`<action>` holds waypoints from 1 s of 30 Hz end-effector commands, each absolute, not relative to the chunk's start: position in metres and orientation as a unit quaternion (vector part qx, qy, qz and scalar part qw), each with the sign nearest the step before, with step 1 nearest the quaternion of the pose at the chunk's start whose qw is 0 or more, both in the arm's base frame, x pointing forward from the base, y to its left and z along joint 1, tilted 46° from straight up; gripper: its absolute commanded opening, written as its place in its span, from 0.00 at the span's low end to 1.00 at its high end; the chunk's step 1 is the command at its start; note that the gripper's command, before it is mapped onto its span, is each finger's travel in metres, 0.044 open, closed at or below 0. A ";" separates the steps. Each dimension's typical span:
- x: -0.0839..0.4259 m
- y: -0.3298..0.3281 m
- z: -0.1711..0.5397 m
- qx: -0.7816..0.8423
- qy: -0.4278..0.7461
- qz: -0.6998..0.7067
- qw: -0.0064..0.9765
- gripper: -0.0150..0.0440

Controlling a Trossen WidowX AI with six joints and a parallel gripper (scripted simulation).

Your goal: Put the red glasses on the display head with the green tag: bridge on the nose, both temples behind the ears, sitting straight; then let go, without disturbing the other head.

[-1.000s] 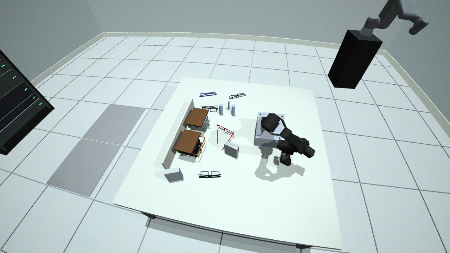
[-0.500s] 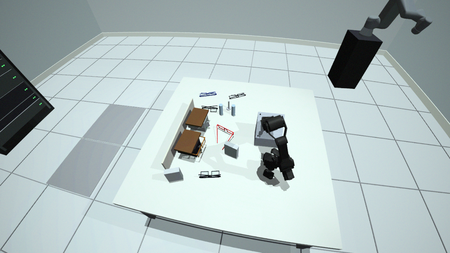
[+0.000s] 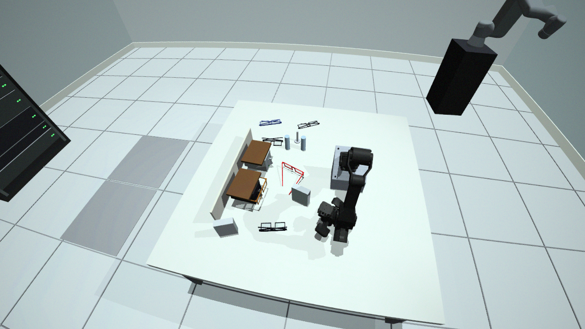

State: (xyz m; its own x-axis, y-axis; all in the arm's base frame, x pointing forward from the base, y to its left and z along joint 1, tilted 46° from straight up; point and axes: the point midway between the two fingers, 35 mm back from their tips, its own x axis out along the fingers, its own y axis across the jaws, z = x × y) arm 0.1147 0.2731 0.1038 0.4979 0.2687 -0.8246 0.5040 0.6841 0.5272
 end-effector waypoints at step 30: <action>0.368 0.026 0.026 0.512 0.516 -0.401 0.557 0.25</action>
State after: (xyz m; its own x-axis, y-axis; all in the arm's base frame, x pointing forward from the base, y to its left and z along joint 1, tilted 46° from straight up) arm 0.3608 0.0694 0.0563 0.2604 0.0465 -0.9644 0.9288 0.2609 0.2633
